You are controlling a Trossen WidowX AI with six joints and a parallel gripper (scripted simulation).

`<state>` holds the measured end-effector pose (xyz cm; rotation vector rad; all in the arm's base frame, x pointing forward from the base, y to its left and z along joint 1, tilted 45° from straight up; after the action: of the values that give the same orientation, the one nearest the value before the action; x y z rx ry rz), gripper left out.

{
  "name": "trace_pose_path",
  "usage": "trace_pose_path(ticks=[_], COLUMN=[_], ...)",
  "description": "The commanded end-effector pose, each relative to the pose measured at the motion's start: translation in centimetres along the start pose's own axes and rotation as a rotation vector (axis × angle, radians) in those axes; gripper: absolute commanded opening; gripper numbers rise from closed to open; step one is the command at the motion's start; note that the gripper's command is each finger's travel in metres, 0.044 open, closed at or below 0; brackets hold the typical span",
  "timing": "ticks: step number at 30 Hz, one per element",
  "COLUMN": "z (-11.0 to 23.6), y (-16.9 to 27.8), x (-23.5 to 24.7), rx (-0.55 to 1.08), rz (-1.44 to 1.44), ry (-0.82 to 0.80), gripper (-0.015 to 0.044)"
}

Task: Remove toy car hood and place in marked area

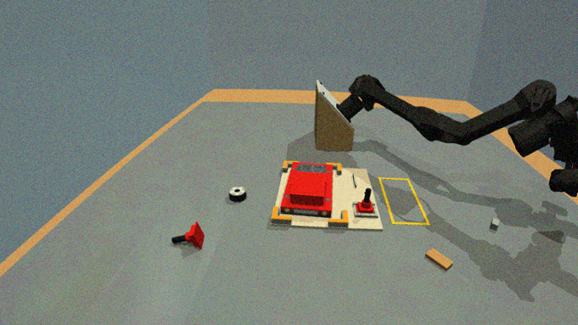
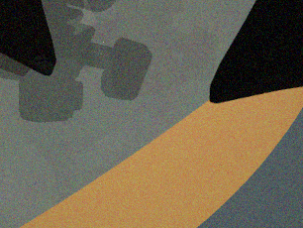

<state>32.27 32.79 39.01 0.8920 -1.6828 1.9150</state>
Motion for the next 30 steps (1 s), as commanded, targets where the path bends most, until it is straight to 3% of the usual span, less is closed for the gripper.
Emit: trace_pose_path(ticks=[1, 17, 30], z=[0.0, -1.2, 1.0], y=[0.0, -1.4, -0.2], x=[0.1, 14.4, 26.8], rx=[-0.002, -0.173, -0.338], rz=[0.003, 0.243, 0.353], ry=[0.0, -0.153, -0.379], gripper=[0.044, 0.044, 0.044])
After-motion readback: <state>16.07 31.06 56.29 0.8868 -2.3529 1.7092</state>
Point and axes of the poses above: the point midway between the two fingers, 35 mm back from their tips, its own z axis back along the fingers, its own x axis across the jaws, y = z × x, the point moved 6 cm from there along z, back along the fingers
